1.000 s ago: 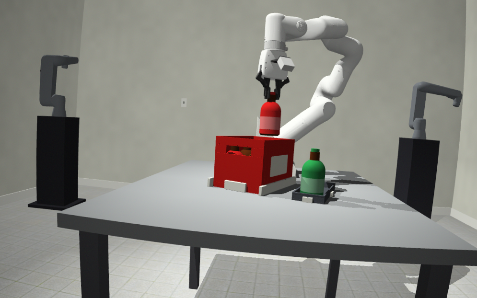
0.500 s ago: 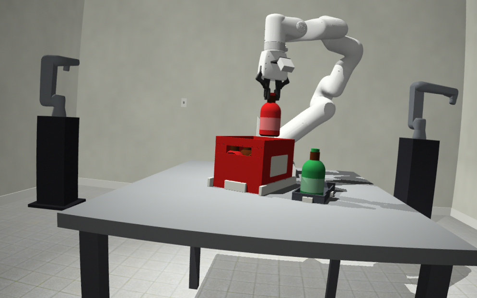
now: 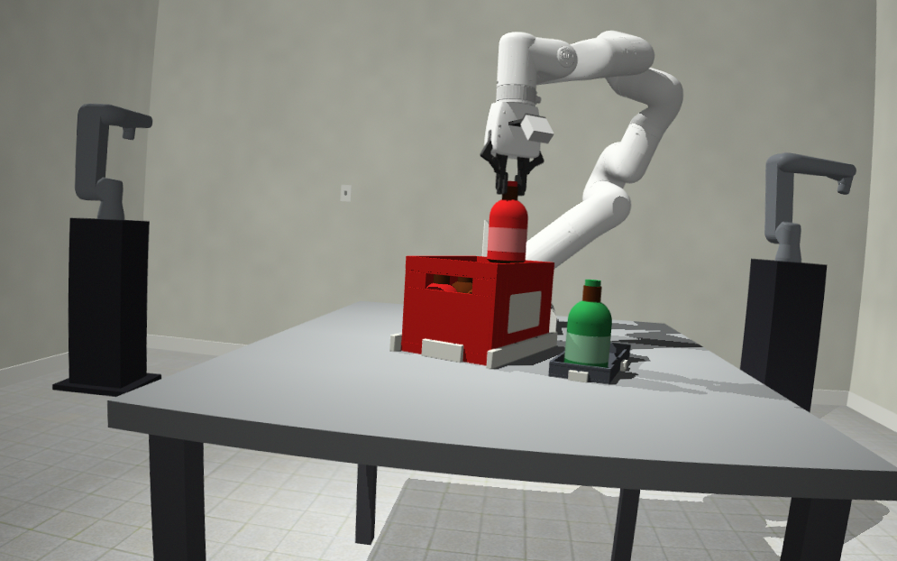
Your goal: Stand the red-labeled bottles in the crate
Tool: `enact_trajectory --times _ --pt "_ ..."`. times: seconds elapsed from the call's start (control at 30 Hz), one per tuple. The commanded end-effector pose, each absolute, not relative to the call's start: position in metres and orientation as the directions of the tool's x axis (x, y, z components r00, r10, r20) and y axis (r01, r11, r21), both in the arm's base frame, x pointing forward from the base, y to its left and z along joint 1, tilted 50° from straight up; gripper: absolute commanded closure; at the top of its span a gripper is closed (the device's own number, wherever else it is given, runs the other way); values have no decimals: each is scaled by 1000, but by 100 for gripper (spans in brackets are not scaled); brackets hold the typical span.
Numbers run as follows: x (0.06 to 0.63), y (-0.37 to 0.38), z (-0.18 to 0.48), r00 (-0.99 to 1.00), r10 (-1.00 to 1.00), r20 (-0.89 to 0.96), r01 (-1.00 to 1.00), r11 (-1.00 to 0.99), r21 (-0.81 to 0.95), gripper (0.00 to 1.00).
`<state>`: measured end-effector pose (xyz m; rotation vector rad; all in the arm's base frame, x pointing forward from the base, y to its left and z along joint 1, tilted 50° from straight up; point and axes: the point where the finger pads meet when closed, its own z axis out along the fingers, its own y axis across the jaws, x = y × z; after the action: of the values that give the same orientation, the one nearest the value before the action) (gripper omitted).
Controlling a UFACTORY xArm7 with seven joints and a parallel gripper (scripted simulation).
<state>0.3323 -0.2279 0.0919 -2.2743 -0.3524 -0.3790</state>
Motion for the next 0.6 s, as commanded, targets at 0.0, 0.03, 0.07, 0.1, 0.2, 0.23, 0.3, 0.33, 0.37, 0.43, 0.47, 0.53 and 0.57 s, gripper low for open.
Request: enact_trajectory --times 0.0,0.03,0.07,0.1,0.2,0.23,0.3,0.33,0.37,0.43,0.47,0.53,0.57 --pt "333 -226 89 917 130 378 365 -655 -661 100" --pt "333 -226 89 917 130 378 365 -655 -661 100" --pt "334 -225 88 917 130 378 365 -655 -661 100" --pt "334 -224 87 917 130 378 365 -655 -661 100" --pt "334 -222 85 917 130 378 365 -655 -661 100" --pt "335 -221 84 917 130 378 365 -655 -661 100" --pt "335 -219 83 917 130 378 365 -655 -661 100" --pt "335 -219 82 917 130 378 365 -655 -661 100" --pt "335 -218 82 917 130 378 365 -655 -661 100" --pt "335 -217 80 917 130 378 365 -655 -661 100" --pt "336 -216 80 917 130 378 365 -655 -661 100" --pt "336 -215 79 917 130 378 365 -655 -661 100" --pt "336 -215 79 917 130 378 365 -655 -661 100"
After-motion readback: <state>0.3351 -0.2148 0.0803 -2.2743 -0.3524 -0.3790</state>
